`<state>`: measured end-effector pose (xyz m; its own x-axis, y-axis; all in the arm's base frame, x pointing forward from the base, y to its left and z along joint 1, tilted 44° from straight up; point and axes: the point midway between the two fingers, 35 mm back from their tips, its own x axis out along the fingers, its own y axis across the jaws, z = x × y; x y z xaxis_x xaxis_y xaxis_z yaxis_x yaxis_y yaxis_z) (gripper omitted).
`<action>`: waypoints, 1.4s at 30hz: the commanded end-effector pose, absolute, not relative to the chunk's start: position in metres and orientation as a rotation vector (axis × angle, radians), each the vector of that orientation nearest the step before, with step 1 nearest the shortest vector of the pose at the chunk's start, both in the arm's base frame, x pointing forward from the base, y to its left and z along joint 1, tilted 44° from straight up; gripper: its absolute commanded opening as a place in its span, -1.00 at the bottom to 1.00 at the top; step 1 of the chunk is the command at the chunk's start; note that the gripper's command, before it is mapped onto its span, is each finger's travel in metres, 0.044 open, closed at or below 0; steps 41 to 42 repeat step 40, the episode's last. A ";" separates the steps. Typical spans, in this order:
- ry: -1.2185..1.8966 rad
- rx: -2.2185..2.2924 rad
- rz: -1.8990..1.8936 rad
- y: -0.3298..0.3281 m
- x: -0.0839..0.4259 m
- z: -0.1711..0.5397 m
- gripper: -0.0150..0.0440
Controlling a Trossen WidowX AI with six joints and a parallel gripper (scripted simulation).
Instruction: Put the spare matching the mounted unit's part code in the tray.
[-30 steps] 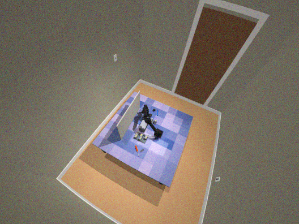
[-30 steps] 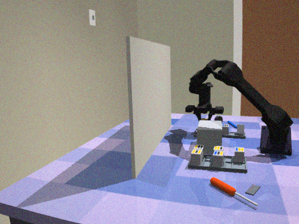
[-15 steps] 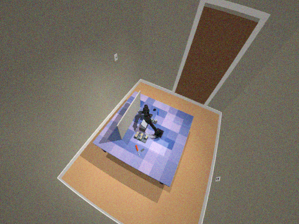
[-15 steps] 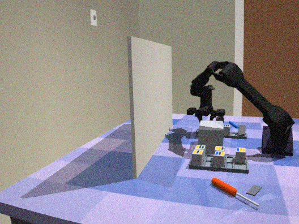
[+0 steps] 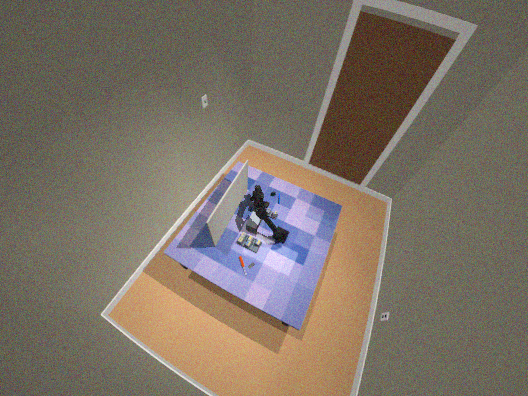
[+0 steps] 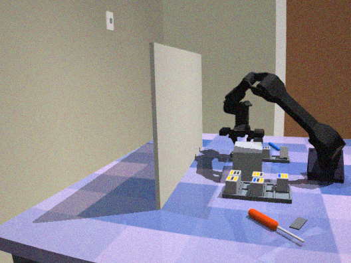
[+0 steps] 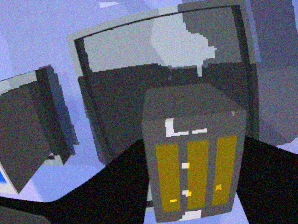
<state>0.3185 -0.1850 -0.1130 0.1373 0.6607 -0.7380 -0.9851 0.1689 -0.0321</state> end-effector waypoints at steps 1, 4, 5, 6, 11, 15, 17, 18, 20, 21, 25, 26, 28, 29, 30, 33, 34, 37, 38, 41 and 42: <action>0.665 -0.603 1.301 -0.185 0.318 -0.113 0.49; 0.665 -0.603 1.301 -0.185 0.318 -0.113 0.75; 0.665 -0.603 1.301 -0.185 0.318 -0.113 0.84; 0.665 -0.603 1.301 -0.185 0.318 -0.113 0.93; 0.668 -0.604 1.300 -0.209 0.317 -0.091 1.00; 0.669 -0.602 1.300 -0.245 0.308 -0.049 1.00; 0.669 -0.600 1.301 -0.255 0.304 -0.035 1.00; 0.669 -0.600 1.301 -0.256 0.303 -0.034 1.00; 0.669 -0.600 1.301 -0.256 0.303 -0.034 1.00; 0.669 -0.600 1.301 -0.256 0.303 -0.034 1.00; 0.672 -0.613 1.277 -0.256 0.306 -0.037 1.00; 0.672 -0.613 1.277 -0.256 0.306 -0.037 1.00; 0.672 -0.613 1.277 -0.256 0.306 -0.037 1.00; 0.672 -0.613 1.277 -0.256 0.306 -0.037 1.00; 0.672 -0.613 1.277 -0.256 0.306 -0.037 1.00; 0.672 -0.613 1.277 -0.256 0.306 -0.037 1.00; 0.672 -0.613 1.277 -0.256 0.306 -0.037 1.00; 0.672 -0.613 1.277 -0.256 0.306 -0.037 1.00; 0.672 -0.613 1.277 -0.256 0.306 -0.037 1.00; 0.672 -0.613 1.277 -0.256 0.306 -0.037 1.00; 0.672 -0.613 1.277 -0.256 0.306 -0.037 1.00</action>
